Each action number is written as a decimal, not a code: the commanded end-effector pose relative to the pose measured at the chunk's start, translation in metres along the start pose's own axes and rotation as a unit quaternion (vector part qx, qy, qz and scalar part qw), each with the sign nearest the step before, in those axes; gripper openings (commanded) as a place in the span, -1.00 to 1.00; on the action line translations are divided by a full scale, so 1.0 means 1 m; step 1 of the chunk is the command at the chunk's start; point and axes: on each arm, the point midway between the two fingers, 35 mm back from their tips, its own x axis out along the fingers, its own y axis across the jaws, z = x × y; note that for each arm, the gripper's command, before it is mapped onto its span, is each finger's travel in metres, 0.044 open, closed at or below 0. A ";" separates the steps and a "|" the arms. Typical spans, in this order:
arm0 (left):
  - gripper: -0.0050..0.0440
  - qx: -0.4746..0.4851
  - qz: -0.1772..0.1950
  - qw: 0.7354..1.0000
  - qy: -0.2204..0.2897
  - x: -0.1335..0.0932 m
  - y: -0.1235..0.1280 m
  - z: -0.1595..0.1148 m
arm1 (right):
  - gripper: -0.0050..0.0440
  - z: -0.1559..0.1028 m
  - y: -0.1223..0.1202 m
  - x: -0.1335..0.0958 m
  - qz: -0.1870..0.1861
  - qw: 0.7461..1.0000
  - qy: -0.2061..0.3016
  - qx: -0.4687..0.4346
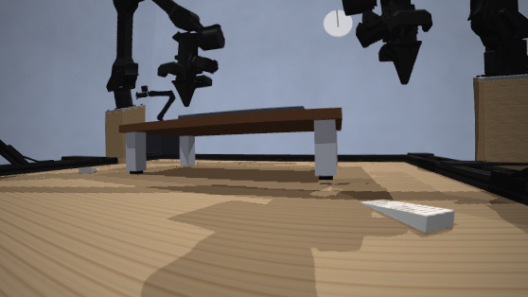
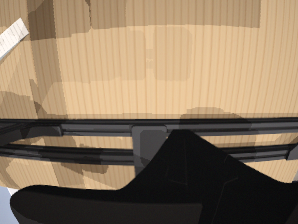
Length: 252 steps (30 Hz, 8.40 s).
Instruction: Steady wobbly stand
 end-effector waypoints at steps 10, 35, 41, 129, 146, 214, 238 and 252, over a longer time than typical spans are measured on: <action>-0.80 -0.001 0.001 1.000 0.003 0.000 0.000 -0.001 | -0.80 0.000 0.000 0.000 0.000 1.000 0.000 0.000; -0.80 -0.001 0.001 1.000 0.003 0.000 0.000 -0.001 | -0.80 0.000 0.000 0.000 0.000 1.000 0.000 0.000; -0.80 -0.001 0.001 1.000 0.003 0.000 0.000 -0.001 | -0.80 0.000 0.000 0.000 0.000 1.000 0.000 0.000; -0.80 -0.001 0.001 1.000 0.003 0.000 0.000 -0.001 | -0.80 0.000 0.000 0.000 0.000 1.000 0.000 0.000; -0.80 -0.001 0.001 1.000 0.003 0.000 0.000 -0.001 | -0.80 0.000 0.000 0.000 0.000 1.000 0.000 0.000; -0.80 -0.001 0.001 1.000 0.003 0.000 0.000 -0.001 | -0.80 0.000 0.000 0.000 0.000 1.000 0.000 0.000; -0.80 0.057 0.048 0.951 -0.299 -0.118 -0.008 0.134 | -0.80 0.000 0.000 0.000 0.000 1.000 0.000 0.000; -0.80 0.084 0.073 0.871 -0.479 -0.232 -0.025 0.187 | -0.80 0.000 0.000 0.000 0.000 1.000 0.000 0.000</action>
